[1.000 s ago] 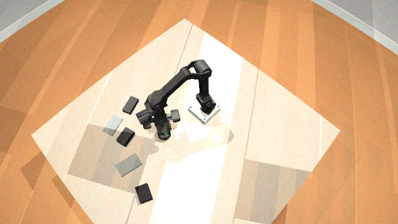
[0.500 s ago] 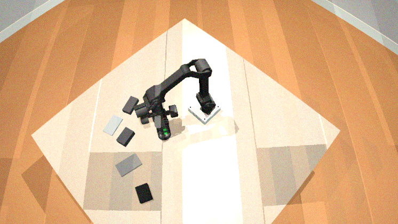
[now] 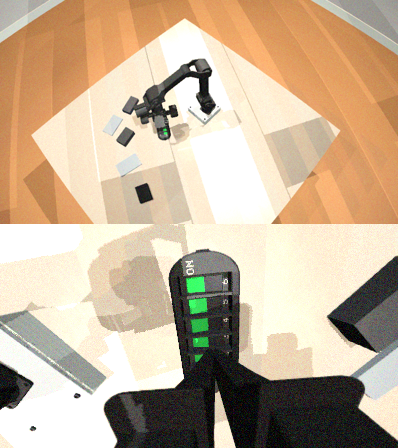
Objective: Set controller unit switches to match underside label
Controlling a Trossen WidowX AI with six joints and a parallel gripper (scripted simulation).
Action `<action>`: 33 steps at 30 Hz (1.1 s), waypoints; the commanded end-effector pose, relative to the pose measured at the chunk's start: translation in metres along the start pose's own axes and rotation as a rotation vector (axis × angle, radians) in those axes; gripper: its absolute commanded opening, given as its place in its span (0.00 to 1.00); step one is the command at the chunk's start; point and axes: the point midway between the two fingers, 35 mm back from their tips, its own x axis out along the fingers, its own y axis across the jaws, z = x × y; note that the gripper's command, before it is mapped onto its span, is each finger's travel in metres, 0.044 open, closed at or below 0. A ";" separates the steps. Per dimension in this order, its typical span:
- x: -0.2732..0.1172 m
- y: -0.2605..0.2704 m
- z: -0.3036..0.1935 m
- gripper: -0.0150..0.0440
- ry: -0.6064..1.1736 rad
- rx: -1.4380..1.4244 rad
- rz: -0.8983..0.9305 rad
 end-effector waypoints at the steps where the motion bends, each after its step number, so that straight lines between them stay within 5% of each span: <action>1: 0.000 0.000 0.000 0.25 0.002 -0.005 0.000; 30: 0.028 0.044 -0.001 0.25 0.001 -0.010 0.009; 33: 0.010 0.042 0.000 0.39 0.001 -0.010 0.009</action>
